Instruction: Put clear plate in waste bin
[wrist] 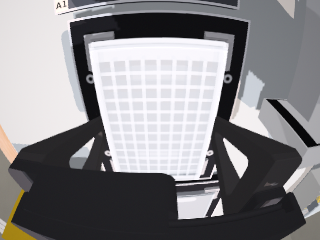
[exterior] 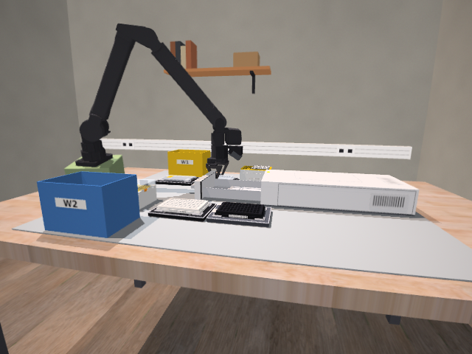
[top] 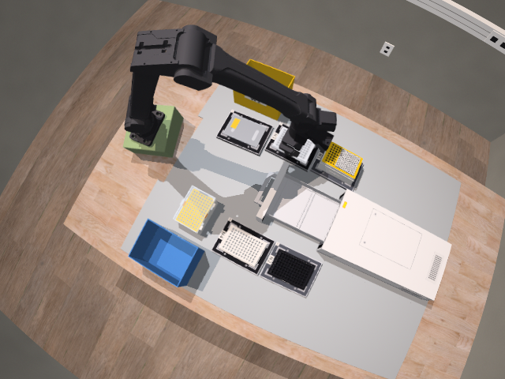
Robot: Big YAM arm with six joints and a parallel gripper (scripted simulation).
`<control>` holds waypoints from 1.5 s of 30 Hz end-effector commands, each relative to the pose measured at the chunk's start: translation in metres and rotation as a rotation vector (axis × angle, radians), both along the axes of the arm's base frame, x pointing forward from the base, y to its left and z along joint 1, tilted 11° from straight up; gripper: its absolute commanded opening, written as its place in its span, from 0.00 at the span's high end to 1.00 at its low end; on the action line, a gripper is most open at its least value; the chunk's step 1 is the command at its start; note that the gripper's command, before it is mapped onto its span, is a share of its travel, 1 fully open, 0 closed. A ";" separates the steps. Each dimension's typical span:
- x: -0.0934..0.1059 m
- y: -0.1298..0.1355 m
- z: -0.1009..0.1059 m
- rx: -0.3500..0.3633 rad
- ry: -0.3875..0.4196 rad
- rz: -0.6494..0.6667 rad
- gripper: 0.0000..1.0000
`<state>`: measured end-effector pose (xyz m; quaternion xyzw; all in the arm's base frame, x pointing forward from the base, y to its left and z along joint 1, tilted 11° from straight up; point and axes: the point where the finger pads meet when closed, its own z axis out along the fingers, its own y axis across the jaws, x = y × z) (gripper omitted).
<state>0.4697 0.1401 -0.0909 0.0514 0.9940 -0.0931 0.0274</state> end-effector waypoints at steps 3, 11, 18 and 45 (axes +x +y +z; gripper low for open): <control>0.012 0.005 0.008 0.012 -0.027 0.004 1.00; 0.012 0.005 0.008 0.012 -0.027 0.004 1.00; 0.012 0.005 0.008 0.012 -0.027 0.004 1.00; 0.010 0.007 0.023 0.016 -0.030 0.012 1.00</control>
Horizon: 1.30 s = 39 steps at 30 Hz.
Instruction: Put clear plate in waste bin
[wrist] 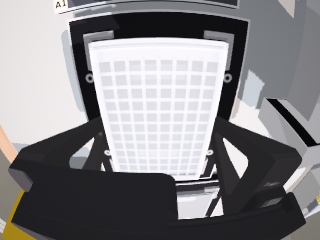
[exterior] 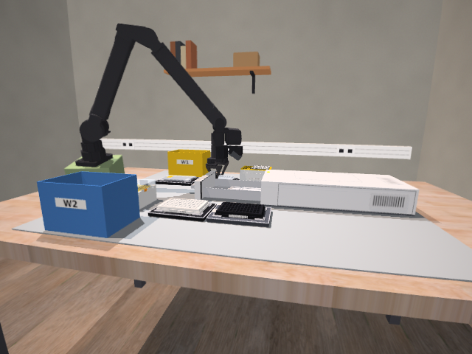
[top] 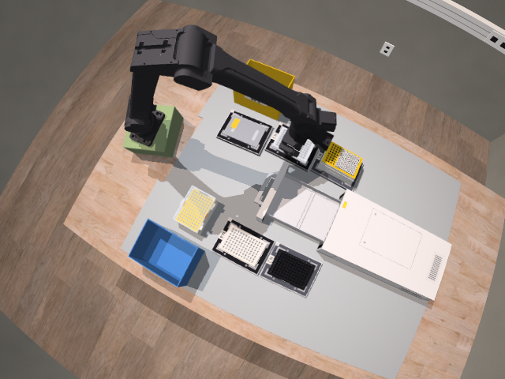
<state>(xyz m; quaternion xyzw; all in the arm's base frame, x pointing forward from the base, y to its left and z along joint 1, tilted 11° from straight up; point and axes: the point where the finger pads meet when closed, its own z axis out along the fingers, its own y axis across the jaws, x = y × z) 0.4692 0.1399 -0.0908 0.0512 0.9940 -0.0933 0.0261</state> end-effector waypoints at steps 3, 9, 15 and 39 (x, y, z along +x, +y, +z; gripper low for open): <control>0.011 0.008 0.024 0.016 -0.034 0.012 1.00; 0.012 0.011 0.027 0.018 -0.038 0.012 1.00; 0.013 0.013 0.029 0.020 -0.042 0.013 1.00; 0.014 0.013 0.029 0.020 -0.043 0.013 1.00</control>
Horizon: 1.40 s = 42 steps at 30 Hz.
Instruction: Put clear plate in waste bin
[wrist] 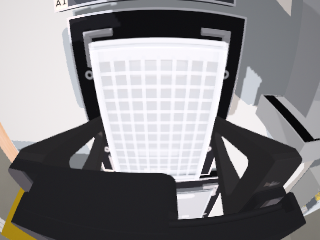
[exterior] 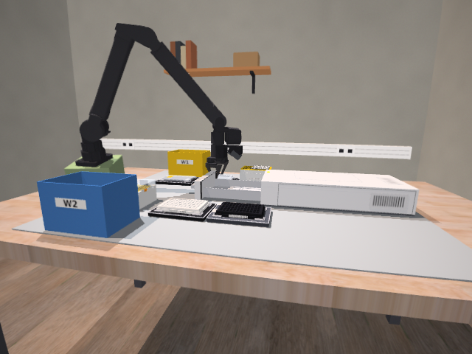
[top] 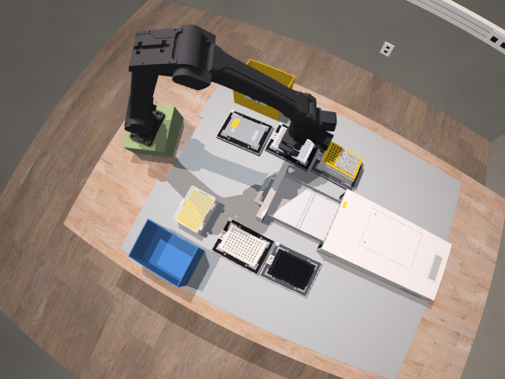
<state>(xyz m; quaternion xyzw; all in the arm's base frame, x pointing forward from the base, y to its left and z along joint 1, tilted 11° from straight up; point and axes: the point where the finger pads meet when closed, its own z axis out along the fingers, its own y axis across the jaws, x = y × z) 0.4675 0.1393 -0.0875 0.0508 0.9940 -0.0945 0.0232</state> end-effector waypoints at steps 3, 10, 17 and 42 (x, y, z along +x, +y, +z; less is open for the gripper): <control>0.015 0.013 0.026 0.022 -0.049 0.013 1.00; 0.015 0.013 0.026 0.022 -0.049 0.013 1.00; 0.015 0.013 0.026 0.022 -0.049 0.013 1.00; 0.021 0.024 0.062 0.031 -0.069 0.006 1.00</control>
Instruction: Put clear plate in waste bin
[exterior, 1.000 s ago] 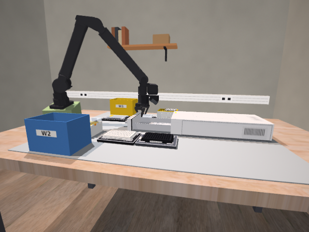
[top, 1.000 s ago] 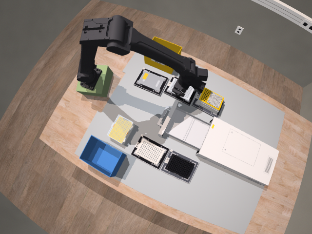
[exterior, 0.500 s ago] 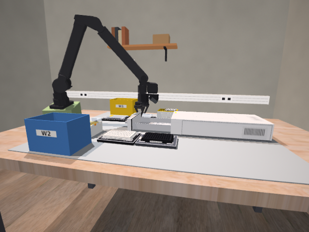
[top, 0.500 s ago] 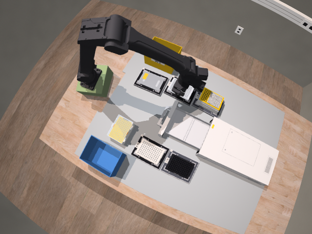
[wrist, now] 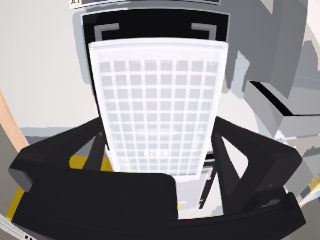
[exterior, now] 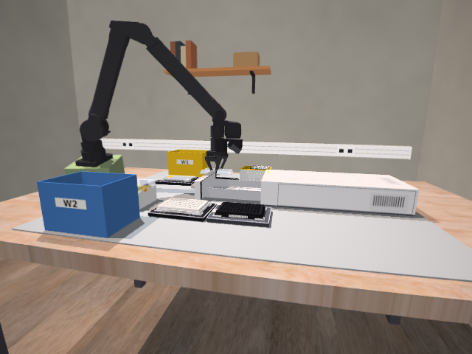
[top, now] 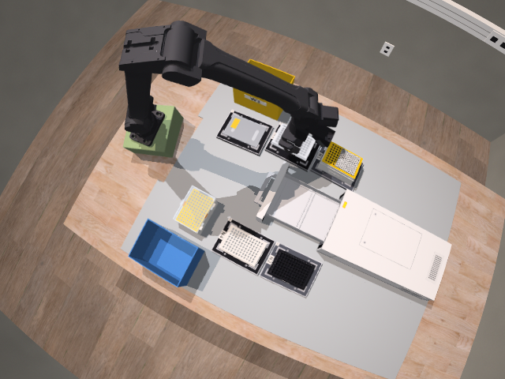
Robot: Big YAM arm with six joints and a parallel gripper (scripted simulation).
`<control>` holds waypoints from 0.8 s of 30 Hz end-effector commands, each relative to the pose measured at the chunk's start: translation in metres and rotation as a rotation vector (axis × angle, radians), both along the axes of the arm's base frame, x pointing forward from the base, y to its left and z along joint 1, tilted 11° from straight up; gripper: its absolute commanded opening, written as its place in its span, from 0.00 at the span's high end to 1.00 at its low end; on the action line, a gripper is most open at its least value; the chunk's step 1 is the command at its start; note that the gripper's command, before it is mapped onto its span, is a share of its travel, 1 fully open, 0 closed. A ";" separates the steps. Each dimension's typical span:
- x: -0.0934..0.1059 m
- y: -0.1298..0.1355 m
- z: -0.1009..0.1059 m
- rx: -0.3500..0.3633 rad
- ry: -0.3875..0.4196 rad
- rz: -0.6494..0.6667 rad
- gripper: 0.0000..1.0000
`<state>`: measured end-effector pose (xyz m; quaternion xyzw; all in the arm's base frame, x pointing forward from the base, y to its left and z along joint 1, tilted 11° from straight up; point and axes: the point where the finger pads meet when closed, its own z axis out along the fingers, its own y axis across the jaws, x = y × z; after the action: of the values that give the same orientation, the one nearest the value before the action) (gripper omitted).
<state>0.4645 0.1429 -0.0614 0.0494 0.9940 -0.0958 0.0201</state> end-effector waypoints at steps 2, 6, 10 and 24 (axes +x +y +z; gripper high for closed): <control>0.024 0.021 0.039 0.033 -0.076 0.004 1.00; 0.024 0.022 0.043 0.033 -0.076 0.004 1.00; 0.024 0.023 0.047 0.033 -0.076 0.004 1.00; 0.023 0.026 0.064 0.034 -0.077 0.004 1.00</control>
<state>0.4638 0.1486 -0.0323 0.0492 0.9940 -0.0953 0.0212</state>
